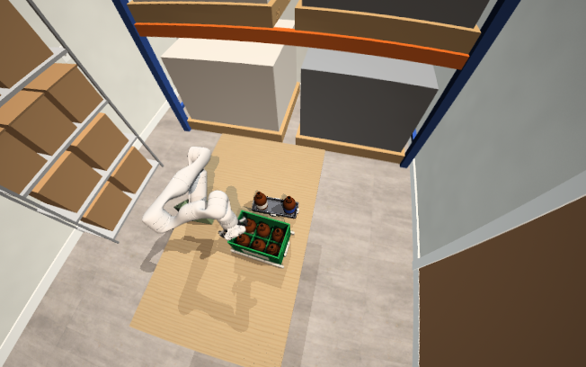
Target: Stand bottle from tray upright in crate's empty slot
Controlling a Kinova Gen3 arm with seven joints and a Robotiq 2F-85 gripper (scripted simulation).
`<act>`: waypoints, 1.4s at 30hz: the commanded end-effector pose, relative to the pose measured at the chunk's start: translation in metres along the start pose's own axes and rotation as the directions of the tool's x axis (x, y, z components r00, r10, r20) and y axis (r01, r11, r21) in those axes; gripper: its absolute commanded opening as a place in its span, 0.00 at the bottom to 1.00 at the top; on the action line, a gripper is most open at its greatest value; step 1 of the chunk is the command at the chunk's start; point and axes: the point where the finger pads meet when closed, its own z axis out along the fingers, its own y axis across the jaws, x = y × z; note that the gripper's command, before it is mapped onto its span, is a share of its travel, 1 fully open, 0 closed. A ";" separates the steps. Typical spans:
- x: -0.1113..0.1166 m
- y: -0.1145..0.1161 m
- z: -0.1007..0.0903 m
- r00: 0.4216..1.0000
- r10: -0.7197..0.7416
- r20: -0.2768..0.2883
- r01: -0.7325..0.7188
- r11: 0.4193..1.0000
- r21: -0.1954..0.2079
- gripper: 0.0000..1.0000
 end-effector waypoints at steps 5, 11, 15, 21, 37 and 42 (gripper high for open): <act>0.001 0.000 -0.008 1.000 0.001 -0.005 -0.001 1.000 -0.004 0.64; 0.001 0.000 -0.009 1.000 0.001 -0.005 -0.001 1.000 -0.004 0.64; 0.001 0.000 -0.009 1.000 0.001 -0.005 -0.001 1.000 -0.004 0.00; 0.001 0.000 -0.009 1.000 0.001 -0.005 -0.001 1.000 -0.004 0.00; 0.001 0.000 -0.009 1.000 0.001 -0.005 -0.001 1.000 -0.004 0.00; 0.001 0.000 -0.009 1.000 0.001 -0.005 -0.001 1.000 -0.004 0.00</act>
